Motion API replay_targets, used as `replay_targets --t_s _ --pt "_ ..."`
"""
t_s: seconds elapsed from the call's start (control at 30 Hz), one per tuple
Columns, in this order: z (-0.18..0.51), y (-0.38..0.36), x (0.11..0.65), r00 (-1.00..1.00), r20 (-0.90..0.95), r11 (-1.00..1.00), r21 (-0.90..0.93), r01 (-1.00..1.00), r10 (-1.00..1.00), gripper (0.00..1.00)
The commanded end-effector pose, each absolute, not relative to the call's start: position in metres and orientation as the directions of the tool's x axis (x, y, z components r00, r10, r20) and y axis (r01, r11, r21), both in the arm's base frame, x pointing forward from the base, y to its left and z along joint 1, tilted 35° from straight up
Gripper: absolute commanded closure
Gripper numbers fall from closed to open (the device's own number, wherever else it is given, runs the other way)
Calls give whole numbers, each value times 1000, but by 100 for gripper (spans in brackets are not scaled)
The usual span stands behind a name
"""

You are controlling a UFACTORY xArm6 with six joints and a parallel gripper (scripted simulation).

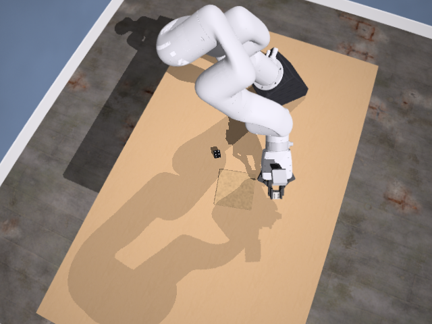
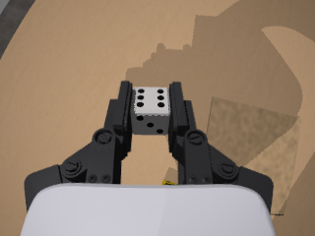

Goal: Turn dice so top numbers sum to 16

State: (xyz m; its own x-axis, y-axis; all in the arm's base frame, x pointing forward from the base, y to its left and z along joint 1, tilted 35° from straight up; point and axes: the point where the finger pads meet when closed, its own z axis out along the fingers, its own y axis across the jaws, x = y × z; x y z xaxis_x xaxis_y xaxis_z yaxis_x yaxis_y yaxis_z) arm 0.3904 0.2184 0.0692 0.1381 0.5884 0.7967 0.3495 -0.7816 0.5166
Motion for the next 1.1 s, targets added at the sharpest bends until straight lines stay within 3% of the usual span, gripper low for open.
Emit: replay_targets --t_s 0.0,1.07 --pt "68 214 393 21 829 -785 521 335 559 79" --pt "31 199 413 -15 838 -786 518 338 546 79"
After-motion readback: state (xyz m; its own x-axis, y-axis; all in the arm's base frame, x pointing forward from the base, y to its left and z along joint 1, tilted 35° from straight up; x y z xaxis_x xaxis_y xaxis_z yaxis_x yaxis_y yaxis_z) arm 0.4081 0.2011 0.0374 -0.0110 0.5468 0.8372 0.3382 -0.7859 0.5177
